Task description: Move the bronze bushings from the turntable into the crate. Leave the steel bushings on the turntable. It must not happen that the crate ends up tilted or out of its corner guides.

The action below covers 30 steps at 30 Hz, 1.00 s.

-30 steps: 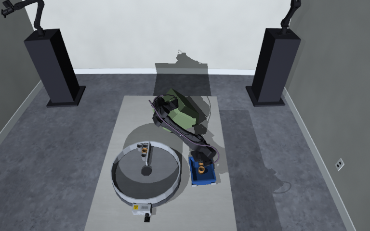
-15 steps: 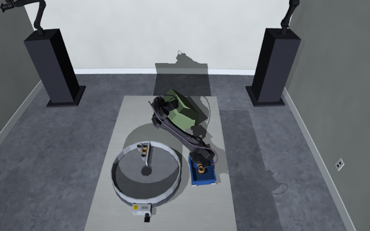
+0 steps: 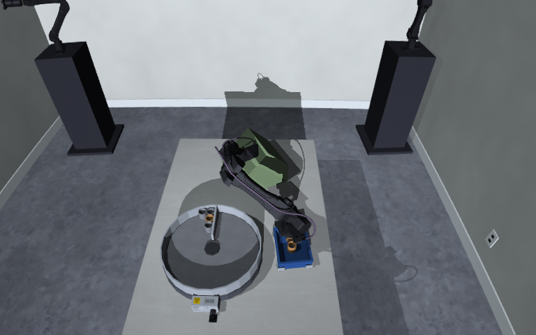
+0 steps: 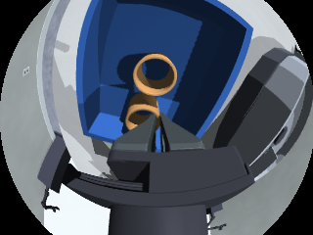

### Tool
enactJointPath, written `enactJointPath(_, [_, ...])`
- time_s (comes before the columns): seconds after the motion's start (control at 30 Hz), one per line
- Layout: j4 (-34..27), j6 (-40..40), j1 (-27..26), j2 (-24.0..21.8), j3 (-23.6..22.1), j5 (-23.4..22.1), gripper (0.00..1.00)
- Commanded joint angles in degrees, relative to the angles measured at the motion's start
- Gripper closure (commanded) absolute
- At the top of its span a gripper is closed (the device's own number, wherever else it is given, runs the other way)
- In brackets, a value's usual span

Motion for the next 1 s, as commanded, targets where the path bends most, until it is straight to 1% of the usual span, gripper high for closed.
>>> enactJointPath(0.0, [1.4,-0.2,2.3,-2.2,0.3,0.2,1.00])
enactJointPath(0.5, [1.4,-0.2,2.3,-2.2,0.3,0.2,1.00])
enactJointPath(0.6, [1.3,-0.2,2.3,-2.3,1.4,0.2,1.00])
enactJointPath(0.67, [1.1,-0.2,2.3,-1.7,1.9,0.2,1.00])
enactJointPath(0.73, [0.1,-0.3,2.3,-0.1,2.3,0.2,1.00])
enactJointPath(0.83, [0.0,-0.3,2.3,0.2,2.4,0.2,1.00])
enactJointPath(0.97, [-0.1,-0.2,2.3,-0.9,2.4,0.2,1.00])
